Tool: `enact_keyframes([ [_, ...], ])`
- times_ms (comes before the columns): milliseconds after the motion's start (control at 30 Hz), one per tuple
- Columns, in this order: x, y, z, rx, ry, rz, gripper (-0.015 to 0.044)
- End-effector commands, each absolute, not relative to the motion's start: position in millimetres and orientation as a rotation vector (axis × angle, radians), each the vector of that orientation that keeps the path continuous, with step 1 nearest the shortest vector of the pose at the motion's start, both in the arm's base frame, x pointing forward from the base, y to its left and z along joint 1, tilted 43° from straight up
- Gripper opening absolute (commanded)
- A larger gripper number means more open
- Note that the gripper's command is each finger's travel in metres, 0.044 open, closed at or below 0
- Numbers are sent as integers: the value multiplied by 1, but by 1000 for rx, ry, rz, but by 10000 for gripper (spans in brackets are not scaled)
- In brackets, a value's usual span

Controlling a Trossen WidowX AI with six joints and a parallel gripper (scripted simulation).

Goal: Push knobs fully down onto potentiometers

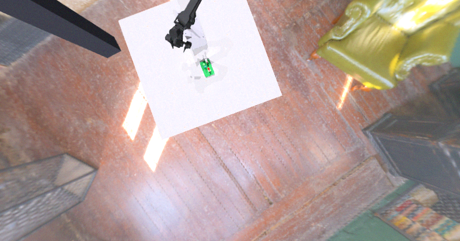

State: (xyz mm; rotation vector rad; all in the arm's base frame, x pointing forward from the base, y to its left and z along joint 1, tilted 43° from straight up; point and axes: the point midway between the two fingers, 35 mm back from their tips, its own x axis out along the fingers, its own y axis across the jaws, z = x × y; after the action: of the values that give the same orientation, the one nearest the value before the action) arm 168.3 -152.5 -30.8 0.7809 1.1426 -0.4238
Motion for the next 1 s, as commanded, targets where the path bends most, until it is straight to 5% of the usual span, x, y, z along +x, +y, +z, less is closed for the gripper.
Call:
enact_keyframes([
  [0, 169, -152, -31, 777, 1144, -419, 374],
  [467, 199, -138, -26, 466, 1194, -69, 6],
  [967, 228, -122, -21, 88, 1160, 325, 0],
])
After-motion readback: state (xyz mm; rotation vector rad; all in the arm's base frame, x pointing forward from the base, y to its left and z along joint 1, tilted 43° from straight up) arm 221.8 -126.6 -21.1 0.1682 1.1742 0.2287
